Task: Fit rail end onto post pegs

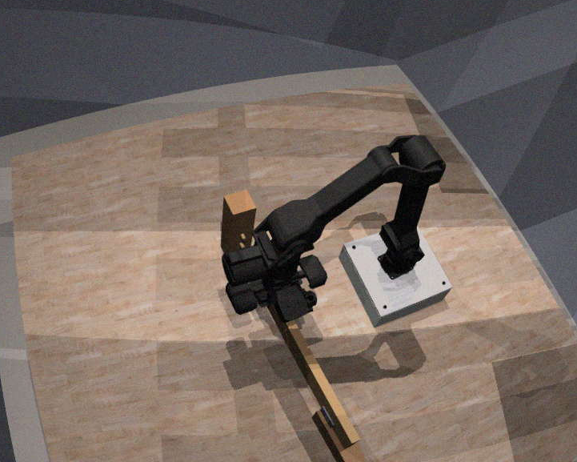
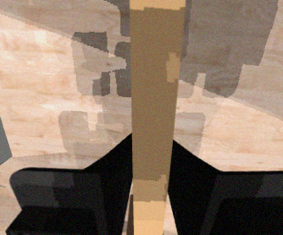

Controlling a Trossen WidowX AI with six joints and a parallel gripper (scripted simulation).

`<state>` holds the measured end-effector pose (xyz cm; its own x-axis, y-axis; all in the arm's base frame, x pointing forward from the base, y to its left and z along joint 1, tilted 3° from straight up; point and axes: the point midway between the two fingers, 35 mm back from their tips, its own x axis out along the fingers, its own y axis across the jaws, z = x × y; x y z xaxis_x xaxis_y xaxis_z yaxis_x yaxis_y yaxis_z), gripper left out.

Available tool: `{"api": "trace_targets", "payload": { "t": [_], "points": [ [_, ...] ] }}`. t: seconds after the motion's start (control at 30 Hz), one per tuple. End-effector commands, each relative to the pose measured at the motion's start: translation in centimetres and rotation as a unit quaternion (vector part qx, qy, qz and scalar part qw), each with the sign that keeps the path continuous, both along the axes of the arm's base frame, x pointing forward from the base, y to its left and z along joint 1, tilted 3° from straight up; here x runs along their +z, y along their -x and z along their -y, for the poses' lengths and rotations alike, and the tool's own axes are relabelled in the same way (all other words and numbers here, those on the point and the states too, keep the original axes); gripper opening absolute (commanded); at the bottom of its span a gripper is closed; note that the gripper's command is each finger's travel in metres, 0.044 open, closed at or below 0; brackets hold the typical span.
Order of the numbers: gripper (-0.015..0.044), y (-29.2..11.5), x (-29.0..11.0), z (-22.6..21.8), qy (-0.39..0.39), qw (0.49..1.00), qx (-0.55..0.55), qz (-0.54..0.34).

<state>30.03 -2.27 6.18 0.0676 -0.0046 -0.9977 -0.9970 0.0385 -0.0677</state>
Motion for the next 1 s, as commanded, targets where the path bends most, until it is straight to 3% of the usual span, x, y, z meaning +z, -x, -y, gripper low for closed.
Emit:
{"api": "trace_targets", "payload": {
  "t": [0.0,0.97],
  "points": [
    [0.0000,-0.06,0.11,0.15,0.000,1.000,0.000,0.002],
    [0.0000,0.03,0.00,1.02,0.000,1.000,0.000,0.002]
  ]
}}
